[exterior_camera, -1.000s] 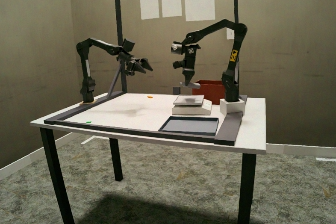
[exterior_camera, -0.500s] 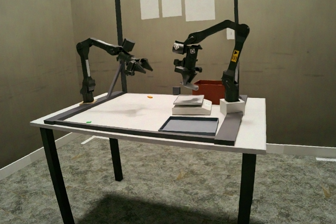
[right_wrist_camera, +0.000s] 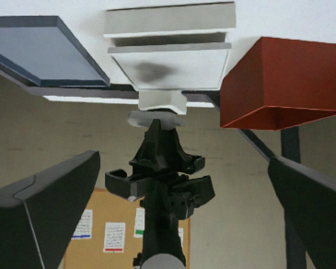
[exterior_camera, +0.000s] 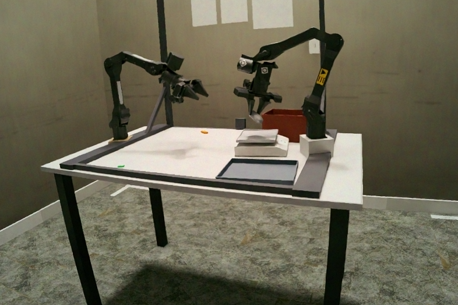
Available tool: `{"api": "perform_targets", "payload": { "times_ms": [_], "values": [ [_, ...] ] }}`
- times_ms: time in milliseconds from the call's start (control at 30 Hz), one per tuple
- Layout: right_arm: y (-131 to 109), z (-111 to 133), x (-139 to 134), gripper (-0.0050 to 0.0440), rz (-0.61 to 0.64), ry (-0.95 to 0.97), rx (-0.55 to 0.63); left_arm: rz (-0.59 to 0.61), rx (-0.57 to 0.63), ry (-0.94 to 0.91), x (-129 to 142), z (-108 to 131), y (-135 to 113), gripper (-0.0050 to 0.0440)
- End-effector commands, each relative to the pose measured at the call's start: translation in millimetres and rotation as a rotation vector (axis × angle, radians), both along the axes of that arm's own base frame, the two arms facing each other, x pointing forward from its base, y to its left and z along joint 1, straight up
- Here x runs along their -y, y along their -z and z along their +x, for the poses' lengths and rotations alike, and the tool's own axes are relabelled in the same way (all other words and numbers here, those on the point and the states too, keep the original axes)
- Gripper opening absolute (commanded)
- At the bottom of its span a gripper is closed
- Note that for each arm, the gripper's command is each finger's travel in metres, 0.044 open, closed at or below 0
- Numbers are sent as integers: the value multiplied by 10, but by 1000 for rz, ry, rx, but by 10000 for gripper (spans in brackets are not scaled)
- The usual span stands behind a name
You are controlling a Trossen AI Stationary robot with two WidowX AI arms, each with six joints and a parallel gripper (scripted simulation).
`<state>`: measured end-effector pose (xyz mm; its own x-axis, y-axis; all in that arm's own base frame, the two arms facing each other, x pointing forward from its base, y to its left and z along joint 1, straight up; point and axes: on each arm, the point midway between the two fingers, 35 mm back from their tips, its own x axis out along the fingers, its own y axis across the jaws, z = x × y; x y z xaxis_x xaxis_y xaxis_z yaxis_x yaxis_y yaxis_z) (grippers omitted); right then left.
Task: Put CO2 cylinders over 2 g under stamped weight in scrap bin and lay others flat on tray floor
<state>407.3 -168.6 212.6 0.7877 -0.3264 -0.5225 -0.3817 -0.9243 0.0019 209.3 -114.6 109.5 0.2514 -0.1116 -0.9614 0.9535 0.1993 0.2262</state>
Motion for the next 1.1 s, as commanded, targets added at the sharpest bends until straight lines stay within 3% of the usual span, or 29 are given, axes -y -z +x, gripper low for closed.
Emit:
{"api": "perform_targets", "payload": {
  "times_ms": [0,400,633,833,1067],
  "values": [
    [-129,-2,4,440,-10,2,30,6,48,130,8,10,-58,-50],
    [-129,-2,4,440,-10,2,30,137,154,608,3,14,-60,-50],
    [-129,-2,4,440,-10,2,30,150,172,655,11,28,-83,-50],
    [-129,-2,4,440,-10,2,30,150,161,653,107,216,-78,-50],
    [-129,-2,4,440,-10,2,30,149,165,652,387,730,-88,-50]
  ]
}}
